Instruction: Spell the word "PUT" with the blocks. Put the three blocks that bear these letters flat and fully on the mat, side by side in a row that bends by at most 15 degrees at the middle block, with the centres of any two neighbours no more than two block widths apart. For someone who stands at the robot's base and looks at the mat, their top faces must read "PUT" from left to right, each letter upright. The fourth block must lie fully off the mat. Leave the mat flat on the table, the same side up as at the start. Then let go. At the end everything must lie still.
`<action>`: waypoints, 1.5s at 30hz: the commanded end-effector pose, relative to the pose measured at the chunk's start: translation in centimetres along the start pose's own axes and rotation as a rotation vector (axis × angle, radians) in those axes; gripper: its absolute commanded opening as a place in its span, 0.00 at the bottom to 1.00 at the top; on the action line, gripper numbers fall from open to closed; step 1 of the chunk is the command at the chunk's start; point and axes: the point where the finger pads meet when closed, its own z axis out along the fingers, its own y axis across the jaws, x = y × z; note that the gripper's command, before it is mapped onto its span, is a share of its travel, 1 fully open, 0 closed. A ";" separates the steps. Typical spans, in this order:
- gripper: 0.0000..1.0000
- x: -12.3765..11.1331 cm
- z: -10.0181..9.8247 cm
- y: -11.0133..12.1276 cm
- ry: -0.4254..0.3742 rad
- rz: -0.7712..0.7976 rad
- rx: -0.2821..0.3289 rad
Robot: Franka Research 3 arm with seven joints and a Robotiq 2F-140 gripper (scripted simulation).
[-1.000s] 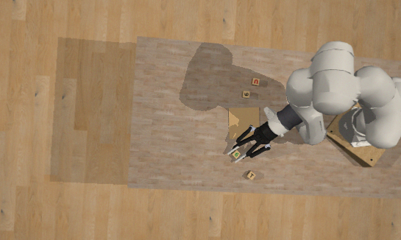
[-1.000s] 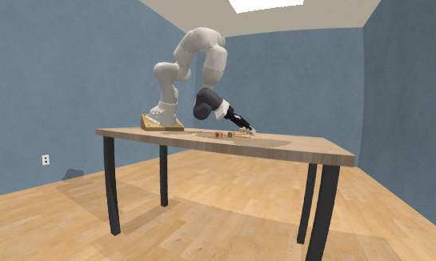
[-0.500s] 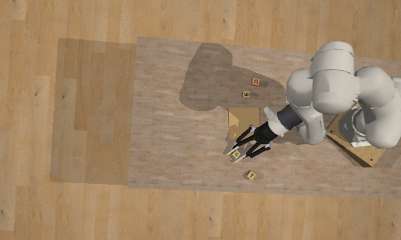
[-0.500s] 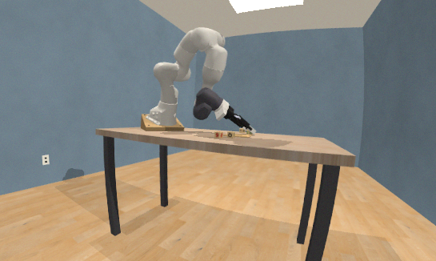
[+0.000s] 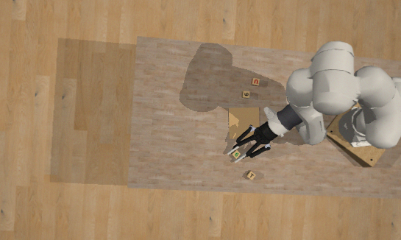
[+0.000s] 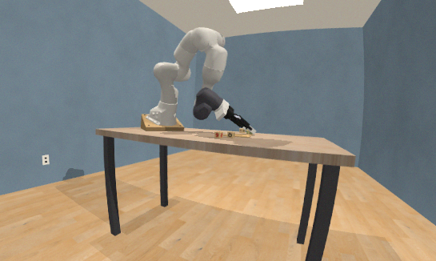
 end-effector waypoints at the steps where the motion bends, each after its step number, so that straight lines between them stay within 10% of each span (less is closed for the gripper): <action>1: 0.28 -0.3 -0.1 0.0 -0.006 -0.005 -0.001; 28: 0.28 -4.4 -2.6 0.0 0.000 -0.006 -0.002; 45: 0.28 -5.4 -2.9 0.1 0.281 -0.006 0.001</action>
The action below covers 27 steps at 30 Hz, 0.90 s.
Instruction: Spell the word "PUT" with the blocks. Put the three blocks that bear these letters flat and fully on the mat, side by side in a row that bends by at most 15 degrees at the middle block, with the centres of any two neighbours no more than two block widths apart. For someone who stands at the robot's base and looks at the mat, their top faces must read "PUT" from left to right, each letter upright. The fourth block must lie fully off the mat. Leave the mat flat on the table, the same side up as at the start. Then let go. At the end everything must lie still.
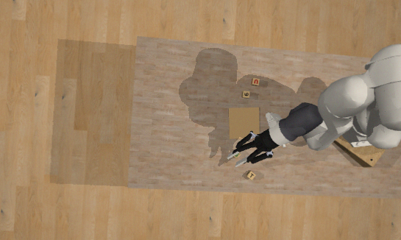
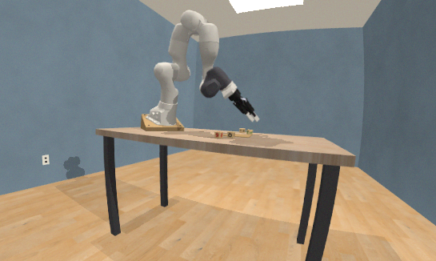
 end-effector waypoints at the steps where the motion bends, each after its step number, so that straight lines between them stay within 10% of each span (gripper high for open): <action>1: 0.28 2.0 0.3 0.8 0.103 0.075 -0.020; 27: 0.28 0.5 -0.1 0.7 0.496 0.069 -0.036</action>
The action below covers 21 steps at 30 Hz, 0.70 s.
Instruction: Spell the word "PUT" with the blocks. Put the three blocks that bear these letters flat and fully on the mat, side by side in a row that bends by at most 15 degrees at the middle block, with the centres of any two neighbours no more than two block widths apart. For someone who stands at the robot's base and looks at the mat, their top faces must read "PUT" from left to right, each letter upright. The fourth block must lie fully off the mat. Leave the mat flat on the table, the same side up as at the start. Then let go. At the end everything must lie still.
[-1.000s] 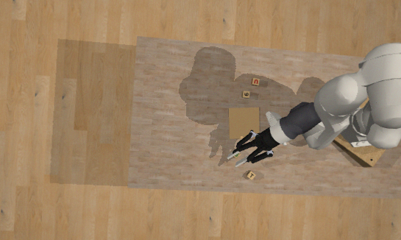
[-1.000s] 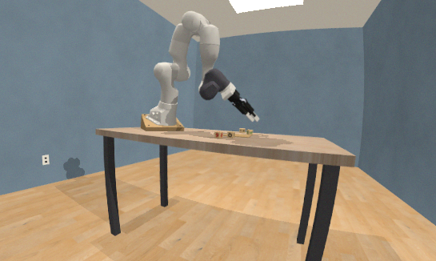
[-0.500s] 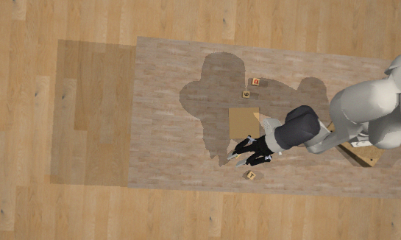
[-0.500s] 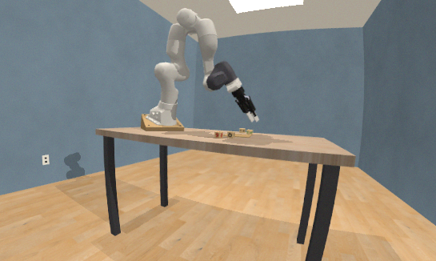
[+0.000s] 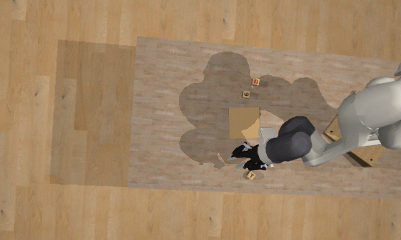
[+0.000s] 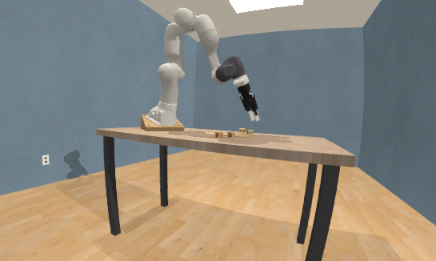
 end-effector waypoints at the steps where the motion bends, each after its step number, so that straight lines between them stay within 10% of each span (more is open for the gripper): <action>1: 0.28 2.0 0.1 0.1 0.135 0.029 -0.012; 21: 0.28 1.1 -0.9 0.0 0.440 0.027 -0.016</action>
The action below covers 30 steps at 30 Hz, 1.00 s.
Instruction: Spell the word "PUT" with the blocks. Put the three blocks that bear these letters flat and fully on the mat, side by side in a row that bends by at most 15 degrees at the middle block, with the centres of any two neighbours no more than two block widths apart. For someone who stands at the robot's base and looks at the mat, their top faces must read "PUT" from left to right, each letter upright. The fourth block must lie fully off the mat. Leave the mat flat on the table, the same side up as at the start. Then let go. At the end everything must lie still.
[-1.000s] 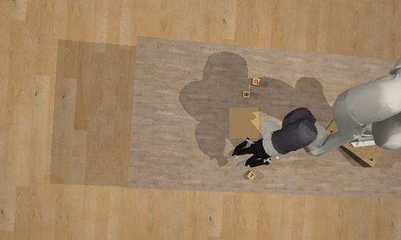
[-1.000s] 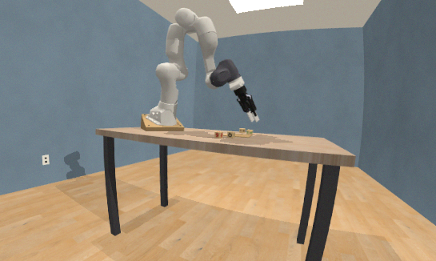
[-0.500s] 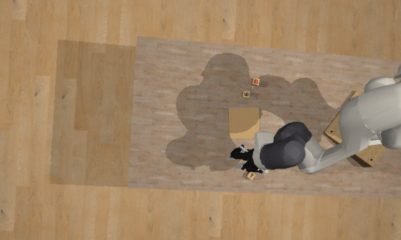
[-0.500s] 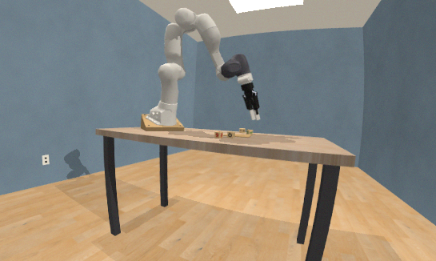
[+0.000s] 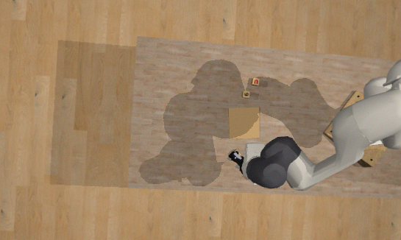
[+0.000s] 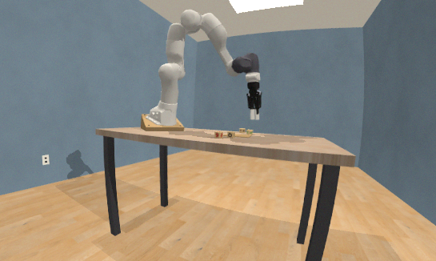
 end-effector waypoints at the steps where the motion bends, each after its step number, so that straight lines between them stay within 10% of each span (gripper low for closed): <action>1: 0.28 1.8 0.3 0.4 0.090 0.022 -0.009; 3: 0.28 1.8 0.3 0.4 0.092 0.023 -0.009; 4: 1.00 1.8 0.3 0.4 0.092 0.023 -0.009; 30: 1.00 1.9 0.3 0.4 0.091 -0.252 -0.021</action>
